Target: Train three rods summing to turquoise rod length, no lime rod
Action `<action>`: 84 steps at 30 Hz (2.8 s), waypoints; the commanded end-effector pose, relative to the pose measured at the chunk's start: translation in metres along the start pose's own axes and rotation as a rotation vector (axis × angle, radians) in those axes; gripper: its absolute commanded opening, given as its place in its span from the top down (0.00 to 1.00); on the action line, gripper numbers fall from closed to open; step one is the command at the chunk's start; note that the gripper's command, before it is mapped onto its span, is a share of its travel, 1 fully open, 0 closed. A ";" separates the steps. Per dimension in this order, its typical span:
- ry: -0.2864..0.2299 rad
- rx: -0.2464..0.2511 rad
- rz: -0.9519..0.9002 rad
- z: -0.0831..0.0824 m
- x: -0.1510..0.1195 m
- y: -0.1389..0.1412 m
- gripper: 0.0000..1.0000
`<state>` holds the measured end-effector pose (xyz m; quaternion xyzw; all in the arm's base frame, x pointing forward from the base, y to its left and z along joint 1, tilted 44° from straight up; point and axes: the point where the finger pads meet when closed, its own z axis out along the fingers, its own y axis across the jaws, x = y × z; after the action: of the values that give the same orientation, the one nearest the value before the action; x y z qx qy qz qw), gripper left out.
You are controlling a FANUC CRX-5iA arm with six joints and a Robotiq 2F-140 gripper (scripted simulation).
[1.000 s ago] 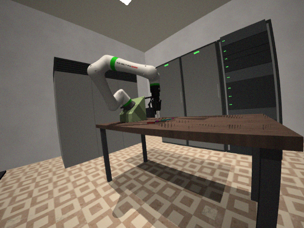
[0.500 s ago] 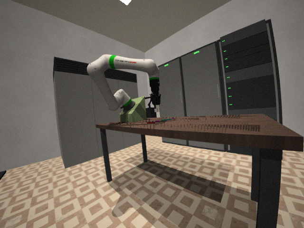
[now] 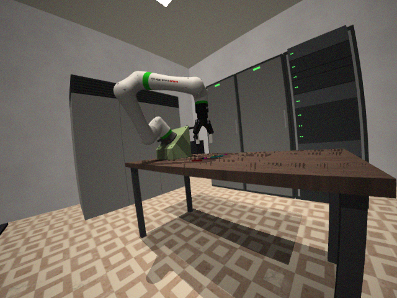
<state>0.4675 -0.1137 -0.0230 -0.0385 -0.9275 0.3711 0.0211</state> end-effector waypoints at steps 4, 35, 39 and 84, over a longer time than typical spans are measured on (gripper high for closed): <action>0.000 0.000 0.000 0.000 0.000 0.000 0.00; -0.001 0.001 -0.314 0.022 -0.018 -0.111 0.85; -0.001 0.001 -0.314 0.022 -0.018 -0.111 0.85; 0.000 0.000 -0.314 0.036 -0.018 -0.111 0.85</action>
<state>0.4769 -0.2192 0.0286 0.1069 -0.9222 0.3633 0.0789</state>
